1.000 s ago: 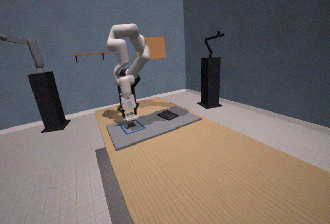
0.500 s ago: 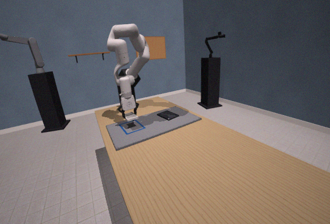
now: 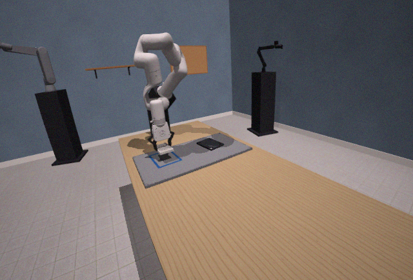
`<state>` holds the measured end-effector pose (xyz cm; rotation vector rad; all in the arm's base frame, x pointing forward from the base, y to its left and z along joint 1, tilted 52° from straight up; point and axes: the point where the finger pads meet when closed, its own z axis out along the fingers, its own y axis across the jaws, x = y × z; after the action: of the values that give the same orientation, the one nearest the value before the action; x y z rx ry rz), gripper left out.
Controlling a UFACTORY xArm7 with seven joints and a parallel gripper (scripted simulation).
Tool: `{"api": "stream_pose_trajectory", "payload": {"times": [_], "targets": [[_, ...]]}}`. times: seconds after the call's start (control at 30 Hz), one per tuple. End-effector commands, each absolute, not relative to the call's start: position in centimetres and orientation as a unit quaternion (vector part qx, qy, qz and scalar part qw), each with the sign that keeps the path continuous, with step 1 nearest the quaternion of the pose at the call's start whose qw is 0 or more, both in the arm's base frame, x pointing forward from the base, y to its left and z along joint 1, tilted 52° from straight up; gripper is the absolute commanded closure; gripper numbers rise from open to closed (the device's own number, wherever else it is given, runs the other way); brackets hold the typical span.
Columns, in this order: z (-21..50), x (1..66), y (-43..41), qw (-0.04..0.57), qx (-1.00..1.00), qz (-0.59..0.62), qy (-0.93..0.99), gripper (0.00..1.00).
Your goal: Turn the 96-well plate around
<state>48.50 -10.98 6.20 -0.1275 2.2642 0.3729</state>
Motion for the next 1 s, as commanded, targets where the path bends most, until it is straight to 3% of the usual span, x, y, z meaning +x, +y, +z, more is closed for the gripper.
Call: {"api": "stream_pose_trajectory", "payload": {"times": [0.0,0.97], "targets": [[5.7,49.1,-10.9,0.41,-0.05,0.147,0.899,1.0],[3.3,51.9,-9.7,0.41,-0.05,0.147,0.899,1.0]]}}
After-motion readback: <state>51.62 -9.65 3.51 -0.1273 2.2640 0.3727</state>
